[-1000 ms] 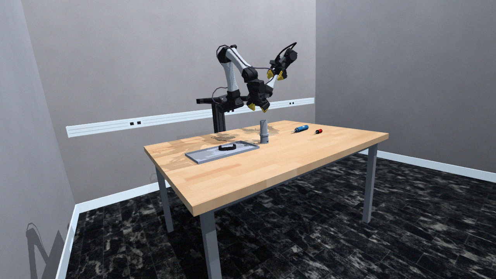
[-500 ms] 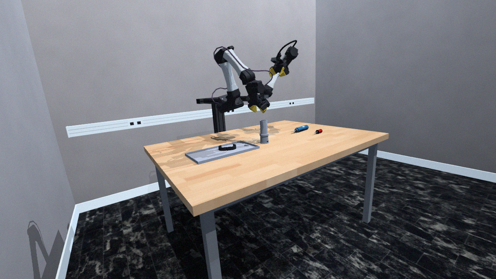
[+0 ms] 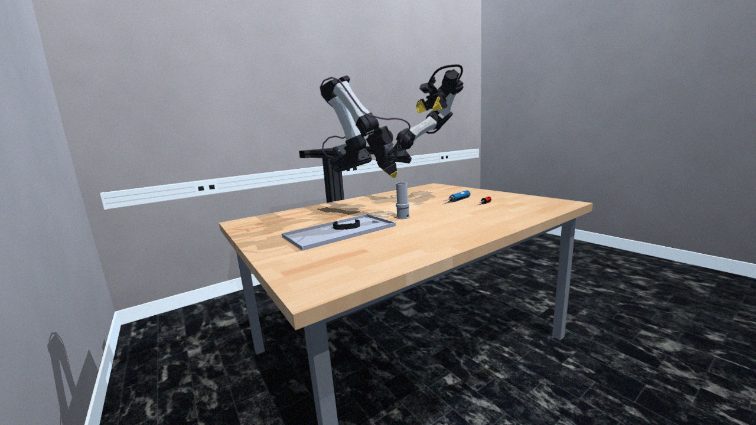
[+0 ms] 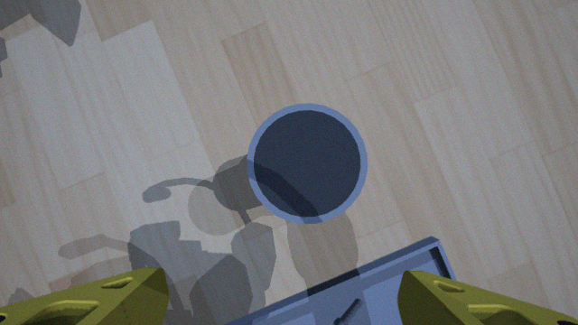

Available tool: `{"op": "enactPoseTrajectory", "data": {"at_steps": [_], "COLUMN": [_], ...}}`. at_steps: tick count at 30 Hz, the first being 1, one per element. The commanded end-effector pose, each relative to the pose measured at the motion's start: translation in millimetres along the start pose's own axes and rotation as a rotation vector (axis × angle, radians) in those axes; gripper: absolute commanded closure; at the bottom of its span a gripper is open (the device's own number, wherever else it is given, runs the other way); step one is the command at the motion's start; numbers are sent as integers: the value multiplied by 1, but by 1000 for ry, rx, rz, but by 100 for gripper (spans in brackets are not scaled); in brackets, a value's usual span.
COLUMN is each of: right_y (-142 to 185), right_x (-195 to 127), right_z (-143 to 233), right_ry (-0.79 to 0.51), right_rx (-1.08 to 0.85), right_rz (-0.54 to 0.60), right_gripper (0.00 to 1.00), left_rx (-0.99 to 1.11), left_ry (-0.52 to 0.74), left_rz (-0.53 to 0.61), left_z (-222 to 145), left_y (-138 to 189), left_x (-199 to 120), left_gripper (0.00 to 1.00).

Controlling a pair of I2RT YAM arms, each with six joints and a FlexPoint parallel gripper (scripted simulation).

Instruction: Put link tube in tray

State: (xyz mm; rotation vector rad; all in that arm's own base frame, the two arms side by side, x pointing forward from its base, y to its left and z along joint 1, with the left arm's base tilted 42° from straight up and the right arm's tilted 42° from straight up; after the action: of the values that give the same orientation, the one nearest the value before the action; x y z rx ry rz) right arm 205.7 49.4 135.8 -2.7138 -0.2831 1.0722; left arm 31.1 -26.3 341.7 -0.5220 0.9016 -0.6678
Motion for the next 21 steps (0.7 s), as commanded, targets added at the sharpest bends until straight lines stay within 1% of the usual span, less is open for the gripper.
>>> {"op": "enactPoseTrajectory", "data": {"at_steps": [1,4,6,14,21], "right_y": [-7,-6,-6,-6,-9], "right_x": [2,6,6,19,29], "right_z": [-12,-5,-5,15,32], "right_ry": [209,271,271,420,446], "right_rx": [235,353,353,662,768], "right_rz": [22,26,26,24,20], "right_gripper": [23,23,23,23,23], "left_rx": [-47,-47,-47,-47,-44], "left_ry": [-34,-34,-34,-34,-34], "left_rz": [32,33,33,32,30], "left_z": [9,9,9,9,9], "left_y": [7,7,7,7,6], "left_x": [-3,-3,-3,-3,-3], "left_gripper": [0,0,0,0,0]}}
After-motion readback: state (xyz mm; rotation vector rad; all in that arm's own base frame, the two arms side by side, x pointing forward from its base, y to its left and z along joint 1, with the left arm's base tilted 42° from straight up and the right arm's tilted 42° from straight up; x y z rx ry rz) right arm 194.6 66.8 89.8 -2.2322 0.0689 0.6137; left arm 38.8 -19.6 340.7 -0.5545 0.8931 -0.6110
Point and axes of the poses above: on each arm, the point where the finger pads meet when closed, its own x axis out along the fingers, its own z axis across the jaws, y = z × x, the point moved 5 cm from there along -x, back along the fingers, and after that the axes turned 14 degrees about -x, right-handed, at the moved point
